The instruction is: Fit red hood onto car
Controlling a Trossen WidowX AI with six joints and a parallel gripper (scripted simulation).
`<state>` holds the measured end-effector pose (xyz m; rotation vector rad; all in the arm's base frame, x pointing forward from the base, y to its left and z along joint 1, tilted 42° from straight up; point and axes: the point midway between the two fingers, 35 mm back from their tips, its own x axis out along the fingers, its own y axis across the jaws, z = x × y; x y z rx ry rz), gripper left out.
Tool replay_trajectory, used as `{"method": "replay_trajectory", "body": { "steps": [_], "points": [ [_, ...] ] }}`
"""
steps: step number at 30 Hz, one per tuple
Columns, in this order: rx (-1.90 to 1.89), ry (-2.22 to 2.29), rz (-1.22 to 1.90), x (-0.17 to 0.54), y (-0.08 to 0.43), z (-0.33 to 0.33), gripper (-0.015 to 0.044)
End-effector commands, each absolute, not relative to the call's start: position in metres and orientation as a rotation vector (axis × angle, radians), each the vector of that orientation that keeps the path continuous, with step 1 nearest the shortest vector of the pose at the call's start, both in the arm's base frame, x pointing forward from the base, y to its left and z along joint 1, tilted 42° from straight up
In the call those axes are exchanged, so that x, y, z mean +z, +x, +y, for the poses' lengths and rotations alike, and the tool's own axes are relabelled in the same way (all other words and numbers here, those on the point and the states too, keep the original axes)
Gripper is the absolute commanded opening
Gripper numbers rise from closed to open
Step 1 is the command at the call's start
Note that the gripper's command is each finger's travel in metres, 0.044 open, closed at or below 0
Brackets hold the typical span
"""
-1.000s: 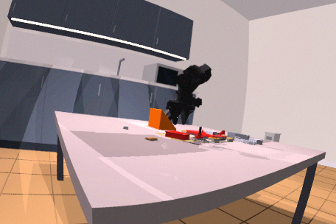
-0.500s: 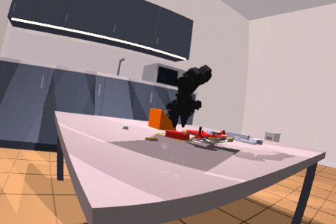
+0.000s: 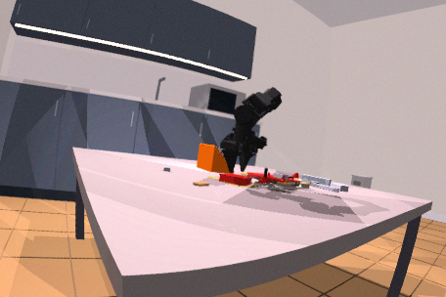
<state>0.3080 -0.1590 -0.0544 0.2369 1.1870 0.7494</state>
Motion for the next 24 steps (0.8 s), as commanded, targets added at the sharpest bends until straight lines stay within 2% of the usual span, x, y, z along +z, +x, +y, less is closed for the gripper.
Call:
{"method": "replay_trajectory", "body": {
  "steps": [1, 24],
  "points": [
    [0.748, 0.247, 1.187, -0.0567, 0.3077, -0.1561, 0.044],
    [0.748, 0.247, 1.186, -0.0656, 0.3091, -0.148, 0.044]
  ]
}}
